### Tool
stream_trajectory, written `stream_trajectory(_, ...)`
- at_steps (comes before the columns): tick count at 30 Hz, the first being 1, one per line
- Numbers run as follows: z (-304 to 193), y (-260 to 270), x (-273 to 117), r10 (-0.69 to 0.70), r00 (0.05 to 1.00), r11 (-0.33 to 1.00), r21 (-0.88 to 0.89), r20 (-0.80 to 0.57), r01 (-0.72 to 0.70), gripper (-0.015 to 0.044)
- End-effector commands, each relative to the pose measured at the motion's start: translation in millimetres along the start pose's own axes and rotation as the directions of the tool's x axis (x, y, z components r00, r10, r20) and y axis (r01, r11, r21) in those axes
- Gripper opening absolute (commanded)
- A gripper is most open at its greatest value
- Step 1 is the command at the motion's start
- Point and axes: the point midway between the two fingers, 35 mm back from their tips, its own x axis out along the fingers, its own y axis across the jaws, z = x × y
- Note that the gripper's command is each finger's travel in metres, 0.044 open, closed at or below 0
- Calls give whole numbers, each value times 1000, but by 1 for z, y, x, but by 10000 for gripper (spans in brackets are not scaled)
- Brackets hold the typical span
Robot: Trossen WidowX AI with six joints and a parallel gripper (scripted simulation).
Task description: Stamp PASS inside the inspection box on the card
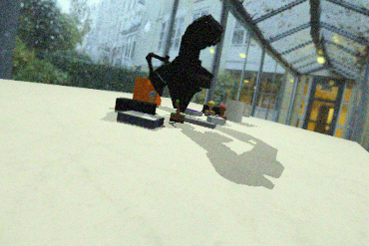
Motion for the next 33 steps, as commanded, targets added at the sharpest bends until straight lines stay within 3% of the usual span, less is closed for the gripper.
stream_trajectory(1, -3, -6, -44, -19, 1000, 1000, -3, -8, 19, 252)
stream_trajectory(5, -3, -1, -101, -20, 1000, 1000, 0, -6, 20, 252)
stream_trajectory(7, -3, 1, -111, -20, 1000, 1000, 1, -5, 20, 252)
stream_trajectory(33, -2, 1, -110, -23, 1000, 1000, 6, -1, 23, 252)
